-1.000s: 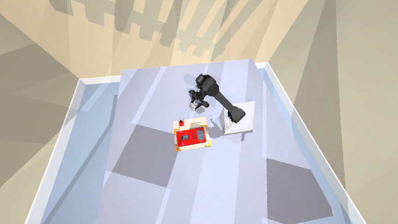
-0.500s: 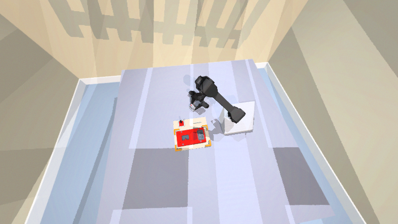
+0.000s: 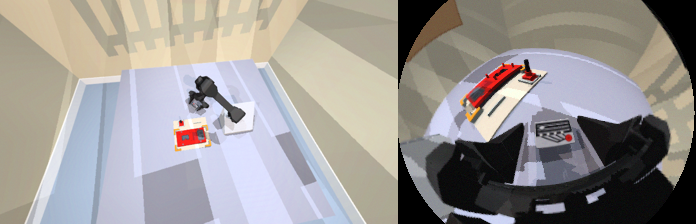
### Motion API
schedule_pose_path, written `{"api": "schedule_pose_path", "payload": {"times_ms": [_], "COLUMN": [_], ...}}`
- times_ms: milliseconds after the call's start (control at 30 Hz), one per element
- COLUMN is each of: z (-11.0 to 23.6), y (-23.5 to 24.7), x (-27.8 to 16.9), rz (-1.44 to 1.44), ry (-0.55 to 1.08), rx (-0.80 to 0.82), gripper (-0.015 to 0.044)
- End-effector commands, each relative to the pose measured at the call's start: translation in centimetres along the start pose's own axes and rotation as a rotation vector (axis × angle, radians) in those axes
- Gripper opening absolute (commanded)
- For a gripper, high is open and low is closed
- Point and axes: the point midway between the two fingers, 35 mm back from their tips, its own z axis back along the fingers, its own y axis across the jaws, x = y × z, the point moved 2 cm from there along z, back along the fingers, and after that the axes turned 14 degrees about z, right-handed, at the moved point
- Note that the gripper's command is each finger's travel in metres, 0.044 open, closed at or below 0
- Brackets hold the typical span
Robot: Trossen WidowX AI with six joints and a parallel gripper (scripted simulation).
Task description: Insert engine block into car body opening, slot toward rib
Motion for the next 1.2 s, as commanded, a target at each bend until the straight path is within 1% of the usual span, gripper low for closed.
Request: {"api": "schedule_pose_path", "payload": {"times_ms": [0, 167, 433, 1067, 1167], "z": [0.0, 0.9, 4.6, 4.3, 4.2], "y": [0.0, -0.1, -0.2, -0.6, -0.6], "x": [0.0, 0.0, 0.4, 0.6, 0.8], "rz": [0.002, -0.005, -0.007, 0.002, -0.042], "ry": [0.001, 0.009, 0.012, 0.011, 0.03], "rx": [0.001, 0.002, 0.007, -0.01, 0.006], "gripper": [0.044, 0.044, 0.044, 0.044, 0.044]}}
